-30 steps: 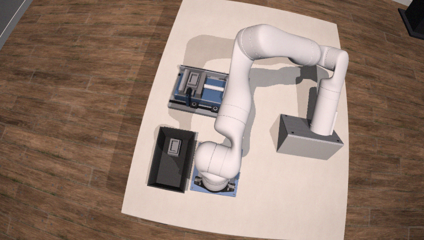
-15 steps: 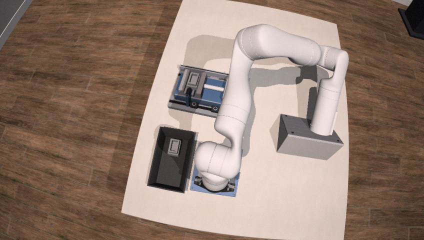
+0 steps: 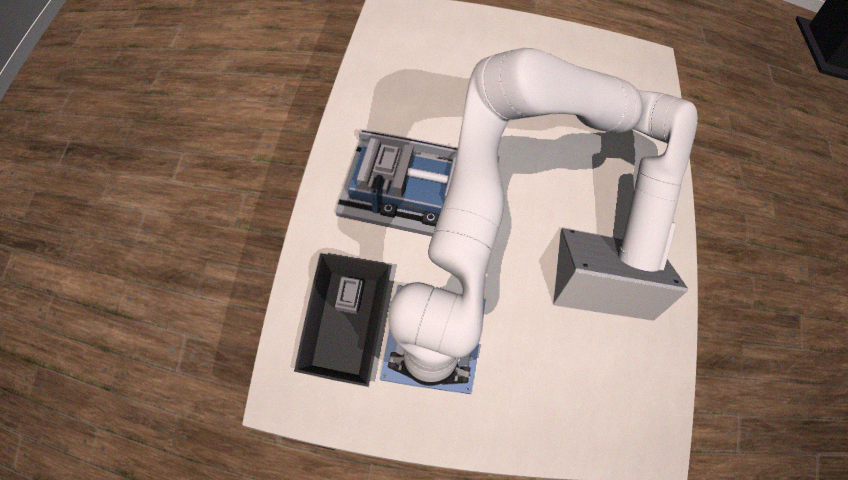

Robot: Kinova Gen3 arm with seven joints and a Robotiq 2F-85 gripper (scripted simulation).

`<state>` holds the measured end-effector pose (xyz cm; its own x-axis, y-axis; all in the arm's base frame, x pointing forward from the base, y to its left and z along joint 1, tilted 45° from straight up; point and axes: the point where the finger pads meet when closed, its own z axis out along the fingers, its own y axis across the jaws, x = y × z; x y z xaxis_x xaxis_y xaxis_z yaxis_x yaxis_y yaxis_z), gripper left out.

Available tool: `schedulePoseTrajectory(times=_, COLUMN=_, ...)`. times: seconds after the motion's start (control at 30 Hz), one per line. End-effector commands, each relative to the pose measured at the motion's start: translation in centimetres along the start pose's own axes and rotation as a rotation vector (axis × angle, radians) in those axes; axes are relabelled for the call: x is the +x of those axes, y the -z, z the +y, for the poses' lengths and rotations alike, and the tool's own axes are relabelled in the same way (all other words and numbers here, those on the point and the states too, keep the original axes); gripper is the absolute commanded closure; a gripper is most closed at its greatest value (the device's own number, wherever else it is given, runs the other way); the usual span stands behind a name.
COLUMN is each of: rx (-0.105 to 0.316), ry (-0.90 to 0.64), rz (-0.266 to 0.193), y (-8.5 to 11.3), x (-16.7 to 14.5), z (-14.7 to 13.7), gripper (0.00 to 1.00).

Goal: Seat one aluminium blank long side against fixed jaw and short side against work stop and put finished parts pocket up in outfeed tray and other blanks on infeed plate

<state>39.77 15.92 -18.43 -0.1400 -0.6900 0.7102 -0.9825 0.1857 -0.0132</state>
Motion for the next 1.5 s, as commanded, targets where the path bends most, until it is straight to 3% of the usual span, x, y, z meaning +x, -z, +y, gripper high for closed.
schedulePoseTrajectory(times=0.0, rx=0.005, ry=-0.011, rz=-0.004, y=-0.2, x=-0.1, z=-0.3, gripper=1.0)
schedulePoseTrajectory(times=0.47, rx=0.006, ry=-0.014, rz=-0.008, y=1.7, x=-0.2, z=-0.4, gripper=1.0)
schedulePoseTrajectory(times=0.97, rx=0.006, ry=-0.013, rz=-0.009, y=5.7, x=-0.2, z=-0.4, gripper=1.0)
schedulePoseTrajectory(times=1.47, rx=0.005, ry=-0.011, rz=-0.006, y=6.7, x=-0.1, z=-0.3, gripper=1.0)
